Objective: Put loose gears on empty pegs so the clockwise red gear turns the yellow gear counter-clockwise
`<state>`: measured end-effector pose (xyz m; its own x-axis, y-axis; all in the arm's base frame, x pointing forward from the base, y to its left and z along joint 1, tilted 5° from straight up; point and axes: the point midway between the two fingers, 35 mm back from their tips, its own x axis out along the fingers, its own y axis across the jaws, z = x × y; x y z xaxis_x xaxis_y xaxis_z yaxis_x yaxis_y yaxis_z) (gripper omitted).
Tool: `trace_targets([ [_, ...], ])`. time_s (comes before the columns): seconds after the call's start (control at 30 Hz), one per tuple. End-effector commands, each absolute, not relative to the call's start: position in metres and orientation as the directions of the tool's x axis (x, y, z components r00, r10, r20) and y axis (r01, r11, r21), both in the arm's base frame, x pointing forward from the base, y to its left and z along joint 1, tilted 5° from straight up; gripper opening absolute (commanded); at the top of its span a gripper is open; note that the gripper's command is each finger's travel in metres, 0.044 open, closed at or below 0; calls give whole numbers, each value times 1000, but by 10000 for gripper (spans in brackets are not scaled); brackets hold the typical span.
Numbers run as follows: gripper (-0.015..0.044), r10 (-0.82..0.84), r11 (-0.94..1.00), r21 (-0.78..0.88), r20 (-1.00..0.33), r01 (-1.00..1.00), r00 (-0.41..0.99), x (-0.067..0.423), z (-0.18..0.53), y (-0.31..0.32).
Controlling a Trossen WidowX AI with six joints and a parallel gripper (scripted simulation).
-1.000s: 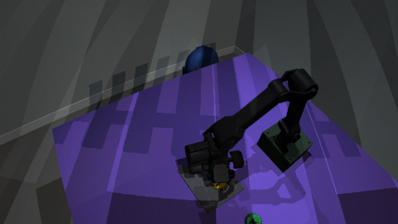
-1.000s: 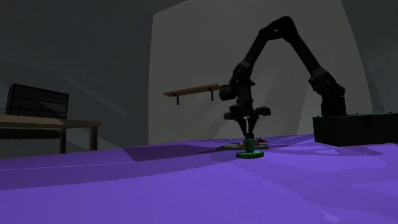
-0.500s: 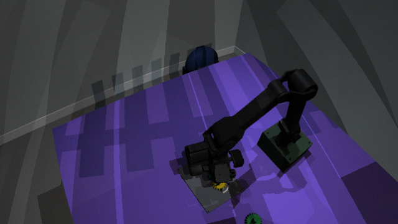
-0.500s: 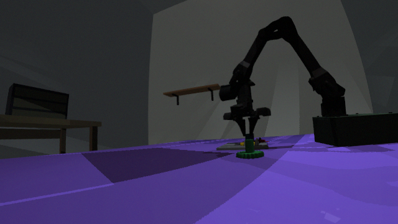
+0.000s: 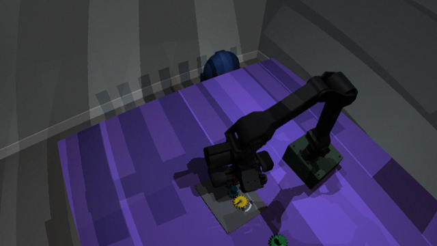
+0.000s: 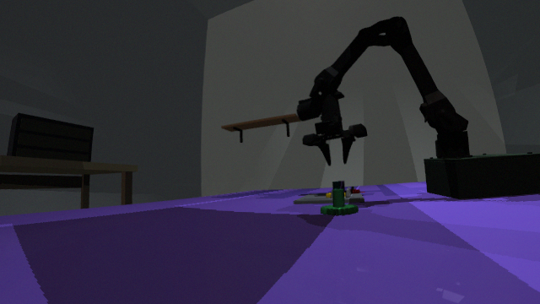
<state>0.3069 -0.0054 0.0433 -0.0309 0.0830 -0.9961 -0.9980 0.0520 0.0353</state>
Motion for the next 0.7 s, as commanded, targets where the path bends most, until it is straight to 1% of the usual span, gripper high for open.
trace_targets([
  [0.0,298,81,54,13,-997,-998,-9,308,73,-8],
  [0.17,429,81,54,13,-997,-998,-9,308,73,-8],
  [0.2,440,81,54,13,-997,-998,-9,308,73,-8],
  [0.67,440,81,54,13,-997,-998,-9,308,73,-8],
])
